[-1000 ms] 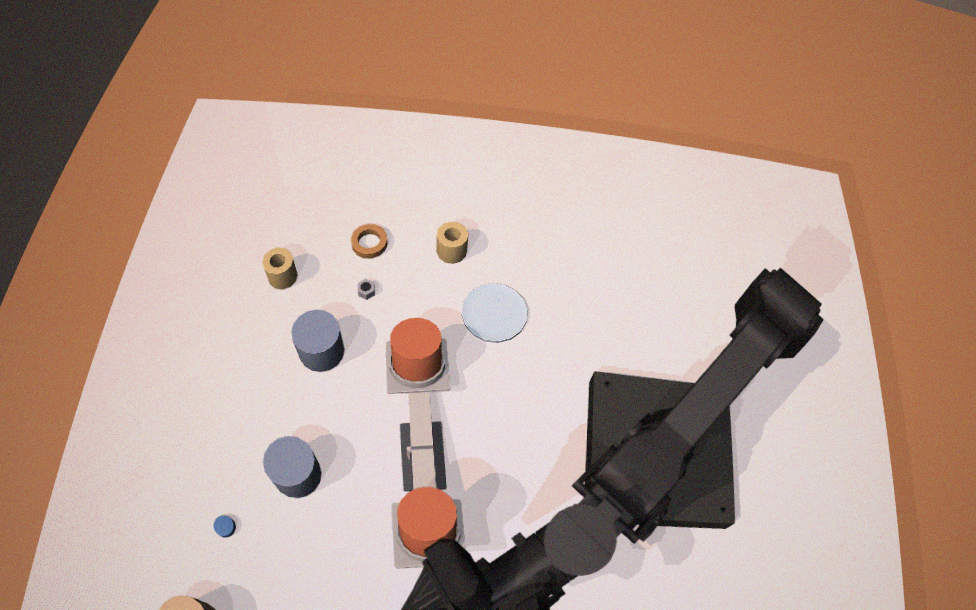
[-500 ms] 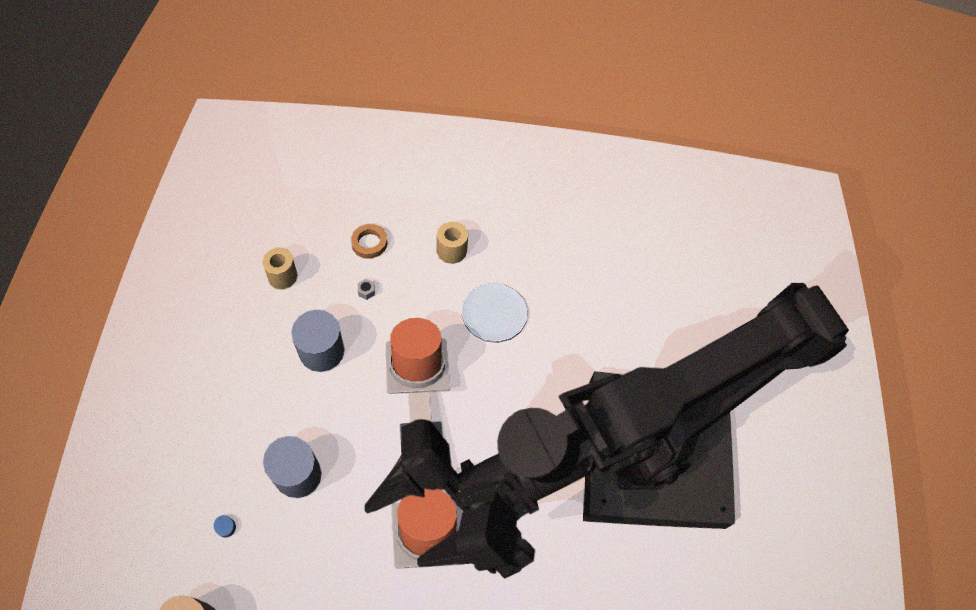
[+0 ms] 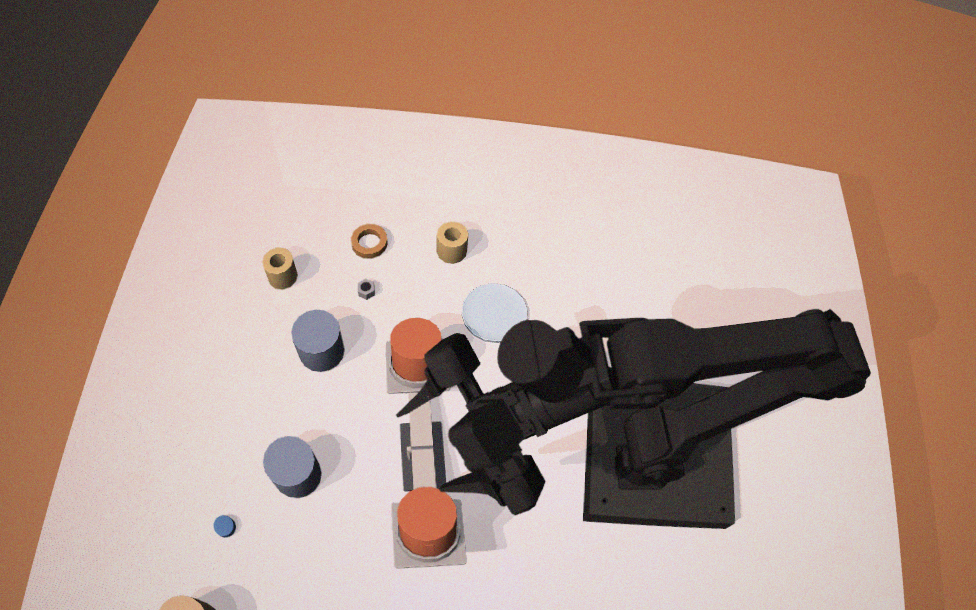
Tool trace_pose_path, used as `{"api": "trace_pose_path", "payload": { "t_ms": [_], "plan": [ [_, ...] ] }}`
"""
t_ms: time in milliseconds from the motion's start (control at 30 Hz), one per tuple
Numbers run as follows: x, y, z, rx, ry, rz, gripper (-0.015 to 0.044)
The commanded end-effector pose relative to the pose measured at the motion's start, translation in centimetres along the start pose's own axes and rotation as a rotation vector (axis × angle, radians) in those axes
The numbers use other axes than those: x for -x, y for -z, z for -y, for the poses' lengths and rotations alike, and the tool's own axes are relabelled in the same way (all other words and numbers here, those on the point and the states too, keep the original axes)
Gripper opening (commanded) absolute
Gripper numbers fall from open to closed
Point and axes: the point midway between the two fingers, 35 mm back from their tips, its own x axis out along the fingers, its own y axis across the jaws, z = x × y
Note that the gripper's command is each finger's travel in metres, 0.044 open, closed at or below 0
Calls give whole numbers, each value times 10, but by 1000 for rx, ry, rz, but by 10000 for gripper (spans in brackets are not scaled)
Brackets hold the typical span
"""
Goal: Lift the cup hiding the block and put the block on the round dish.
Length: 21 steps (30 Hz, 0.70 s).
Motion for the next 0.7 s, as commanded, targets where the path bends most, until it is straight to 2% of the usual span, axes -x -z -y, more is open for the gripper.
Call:
{"api": "trace_pose_path", "payload": {
  "t_ms": [0, 667],
  "plan": [
    [15, 18, 8, -128, 7, -43, 440],
    [80, 87, 6, -688, 55, -229, 440]
  ]
}}
